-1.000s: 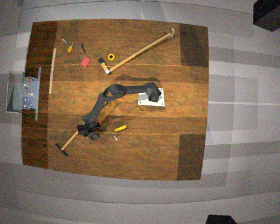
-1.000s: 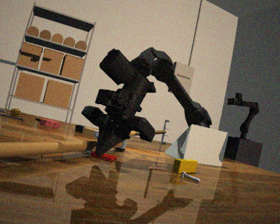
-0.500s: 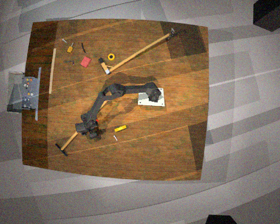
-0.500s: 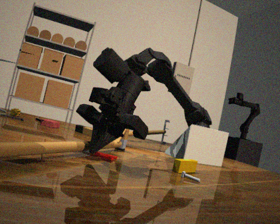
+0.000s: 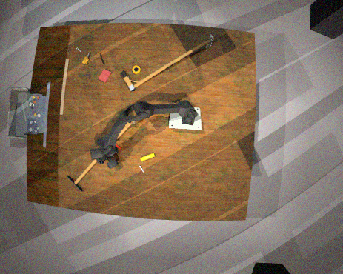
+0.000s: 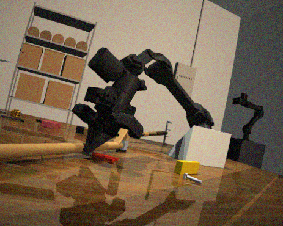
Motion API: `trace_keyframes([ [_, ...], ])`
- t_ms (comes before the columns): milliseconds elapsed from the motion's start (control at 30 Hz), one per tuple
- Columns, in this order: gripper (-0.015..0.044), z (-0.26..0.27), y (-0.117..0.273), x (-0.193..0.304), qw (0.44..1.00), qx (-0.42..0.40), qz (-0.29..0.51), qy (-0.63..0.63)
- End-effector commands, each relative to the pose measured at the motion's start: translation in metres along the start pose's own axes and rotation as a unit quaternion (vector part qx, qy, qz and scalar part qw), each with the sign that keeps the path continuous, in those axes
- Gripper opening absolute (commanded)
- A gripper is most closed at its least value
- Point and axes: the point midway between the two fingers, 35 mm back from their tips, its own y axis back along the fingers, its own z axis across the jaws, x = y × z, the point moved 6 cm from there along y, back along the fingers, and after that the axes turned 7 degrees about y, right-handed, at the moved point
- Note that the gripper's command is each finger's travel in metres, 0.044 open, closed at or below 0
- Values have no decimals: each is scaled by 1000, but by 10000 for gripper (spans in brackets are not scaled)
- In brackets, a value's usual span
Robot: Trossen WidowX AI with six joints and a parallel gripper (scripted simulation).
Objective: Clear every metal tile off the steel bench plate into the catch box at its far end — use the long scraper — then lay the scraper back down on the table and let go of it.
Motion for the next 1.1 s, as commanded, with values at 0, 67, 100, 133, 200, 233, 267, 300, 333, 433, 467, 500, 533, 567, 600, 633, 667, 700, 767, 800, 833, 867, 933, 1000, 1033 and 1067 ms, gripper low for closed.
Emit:
trace_keyframes([
  [0,0,-3,-4,1,1000,-4,4,4],
  [67,0,-5,-4,1,1000,-4,4,4],
  [100,0,-6,-5,0,1000,-4,4,4],
  [133,0,-6,-5,0,1000,-4,4,4],
  [200,0,-8,-5,0,1000,-4,4,4],
  [233,0,-9,-5,0,1000,-3,4,4],
  [267,0,-10,-5,-1,1000,-3,4,4],
  [300,0,-11,-6,-1,1000,-3,4,4],
  [333,0,-12,-6,-1,1000,-3,4,4],
  [433,0,-15,-6,-2,1000,-3,4,4],
  [467,0,-16,-6,-2,1000,-3,4,4],
  [500,0,-17,-6,-2,1000,-3,4,4],
  [533,0,-18,-7,-2,1000,-3,4,4],
  [567,0,-19,-7,-3,1000,-3,4,4],
  [600,0,-20,-7,-3,1000,-3,4,4],
  [633,0,-21,-7,-3,1000,-3,4,4],
  [667,0,-22,-7,-3,1000,-3,4,4],
  [700,0,-23,-7,-3,1000,-3,4,4],
  [767,0,-25,-8,-4,1000,-3,4,4],
  [800,0,-25,-8,-4,1000,-3,4,4],
  [833,0,-26,-8,-4,1000,-3,4,4],
  [867,0,-27,-8,-4,1000,-3,4,4],
  [933,0,-29,-8,-4,1000,-3,4,4],
  [1000,0,-31,-9,-5,1000,-3,4,4],
  [1033,0,-32,-9,-5,1000,-3,4,4],
  [1067,0,-33,-9,-5,1000,-3,4,4],
])
